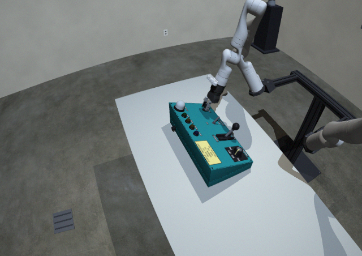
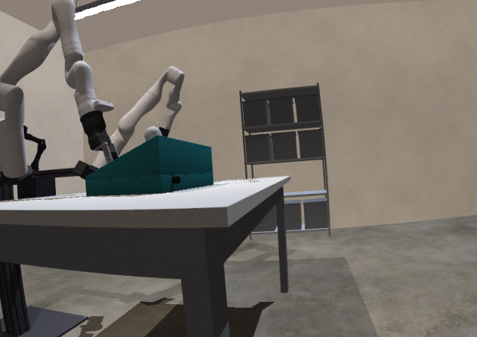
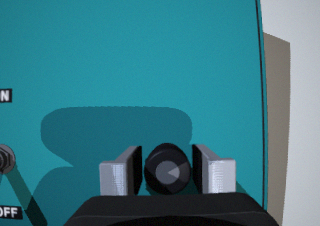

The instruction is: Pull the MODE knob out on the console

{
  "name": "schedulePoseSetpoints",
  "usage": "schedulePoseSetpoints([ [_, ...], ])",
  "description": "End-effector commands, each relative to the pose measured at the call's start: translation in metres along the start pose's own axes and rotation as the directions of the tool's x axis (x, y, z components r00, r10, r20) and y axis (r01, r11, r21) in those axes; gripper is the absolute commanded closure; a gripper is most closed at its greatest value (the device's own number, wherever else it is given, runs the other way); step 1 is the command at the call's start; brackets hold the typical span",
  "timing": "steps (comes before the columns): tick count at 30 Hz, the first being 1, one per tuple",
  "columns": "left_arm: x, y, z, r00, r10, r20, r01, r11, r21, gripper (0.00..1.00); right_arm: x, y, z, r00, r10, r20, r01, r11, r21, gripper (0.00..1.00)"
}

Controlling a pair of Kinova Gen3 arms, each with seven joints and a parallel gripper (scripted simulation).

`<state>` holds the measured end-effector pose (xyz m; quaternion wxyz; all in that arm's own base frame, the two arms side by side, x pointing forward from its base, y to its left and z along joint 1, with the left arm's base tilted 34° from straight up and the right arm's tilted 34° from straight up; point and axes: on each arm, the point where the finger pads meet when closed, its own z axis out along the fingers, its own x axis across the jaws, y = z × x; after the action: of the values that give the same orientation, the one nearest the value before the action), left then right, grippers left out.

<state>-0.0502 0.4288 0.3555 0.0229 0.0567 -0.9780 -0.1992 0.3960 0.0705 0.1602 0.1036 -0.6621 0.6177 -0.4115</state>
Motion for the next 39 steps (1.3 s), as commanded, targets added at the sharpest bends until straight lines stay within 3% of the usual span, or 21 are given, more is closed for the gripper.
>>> schedulePoseSetpoints([
  [1, 0.0004, 0.0003, -0.0004, 1.000, -0.001, 0.000, 0.001, 1.000, -0.001, 0.00, -0.0002, -0.0003, -0.0002, 1.000, 0.000, 0.001, 0.000, 1.000, 0.001, 0.40],
  [26, 0.0004, 0.0003, -0.0004, 1.000, -0.001, 0.000, 0.001, 1.000, -0.001, 0.00, -0.0002, -0.0003, -0.0002, 1.000, 0.000, 0.001, 0.000, 1.000, 0.001, 0.47],
  [27, 0.0004, 0.0003, -0.0004, 1.000, -0.001, 0.000, 0.001, 1.000, -0.001, 0.00, -0.0002, -0.0003, -0.0002, 1.000, 0.000, 0.001, 0.000, 1.000, 0.001, 1.00],
  [39, 0.0004, 0.0003, -0.0004, 1.000, -0.001, 0.000, 0.001, 1.000, -0.001, 0.00, -0.0002, -0.0003, -0.0003, 1.000, 0.000, 0.001, 0.000, 1.000, 0.001, 1.00],
])
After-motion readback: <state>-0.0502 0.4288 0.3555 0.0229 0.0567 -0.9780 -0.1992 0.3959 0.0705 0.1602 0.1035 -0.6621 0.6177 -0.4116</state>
